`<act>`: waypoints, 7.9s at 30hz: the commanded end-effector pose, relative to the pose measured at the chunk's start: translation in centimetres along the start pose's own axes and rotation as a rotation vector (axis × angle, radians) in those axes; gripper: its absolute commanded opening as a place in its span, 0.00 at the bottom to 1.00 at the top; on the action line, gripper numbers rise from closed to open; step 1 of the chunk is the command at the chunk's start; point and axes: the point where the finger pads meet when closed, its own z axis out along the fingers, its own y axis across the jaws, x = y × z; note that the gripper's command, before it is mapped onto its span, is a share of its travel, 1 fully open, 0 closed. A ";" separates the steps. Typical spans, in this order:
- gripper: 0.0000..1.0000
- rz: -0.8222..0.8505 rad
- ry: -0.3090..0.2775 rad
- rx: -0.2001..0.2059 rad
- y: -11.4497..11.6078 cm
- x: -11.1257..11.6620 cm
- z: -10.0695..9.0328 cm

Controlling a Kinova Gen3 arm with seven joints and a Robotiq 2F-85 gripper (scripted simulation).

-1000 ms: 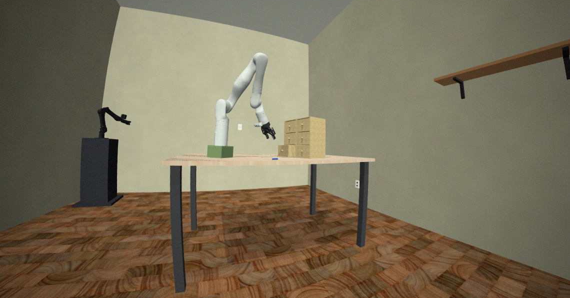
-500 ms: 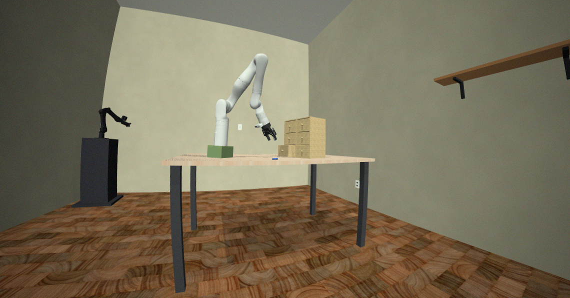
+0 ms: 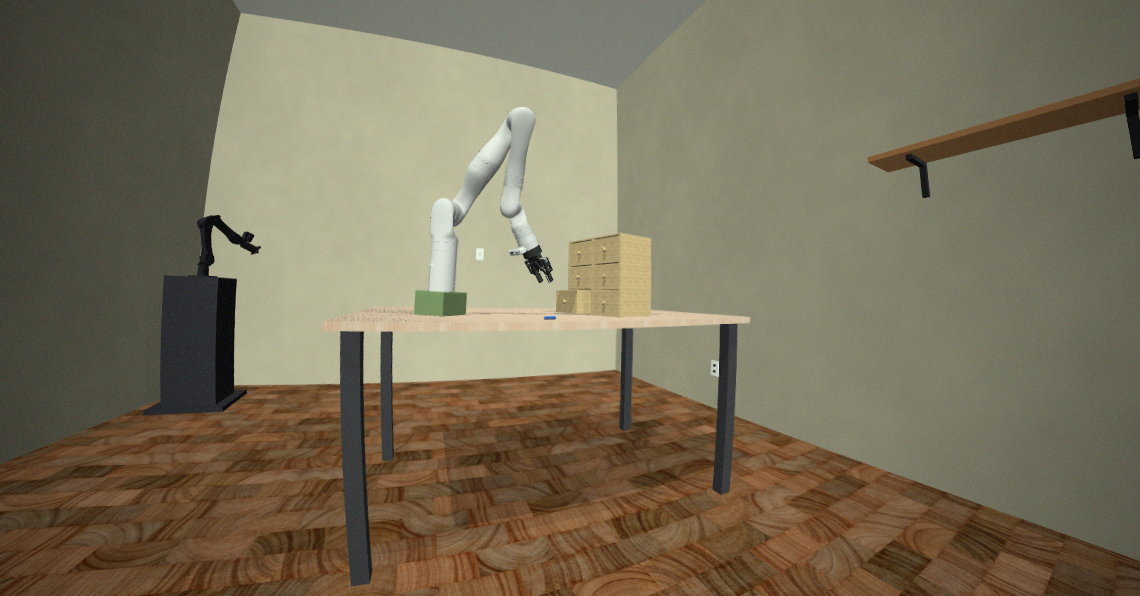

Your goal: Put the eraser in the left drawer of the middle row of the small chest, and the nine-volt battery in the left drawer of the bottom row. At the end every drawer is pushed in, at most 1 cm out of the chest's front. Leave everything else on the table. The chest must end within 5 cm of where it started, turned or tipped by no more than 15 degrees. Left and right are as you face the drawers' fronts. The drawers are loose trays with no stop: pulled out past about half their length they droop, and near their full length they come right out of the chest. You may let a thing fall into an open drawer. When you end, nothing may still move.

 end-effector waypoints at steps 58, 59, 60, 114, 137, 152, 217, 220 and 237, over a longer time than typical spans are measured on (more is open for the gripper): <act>0.00 0.005 -0.051 0.026 0.1 1.1 7.8; 0.00 0.005 -0.051 0.026 0.1 1.1 7.8; 0.00 0.005 -0.051 0.026 0.1 1.1 7.8; 0.00 0.005 -0.051 0.026 0.1 -0.4 8.7; 0.00 0.005 -0.051 0.026 0.0 -3.1 10.4; 0.00 0.005 -0.051 0.026 0.0 -5.4 11.8; 0.00 0.005 -0.051 0.026 -0.1 -7.8 13.3; 0.00 0.005 -0.051 0.026 -0.1 -7.8 13.3; 0.00 0.005 -0.051 0.026 -0.1 -7.8 13.3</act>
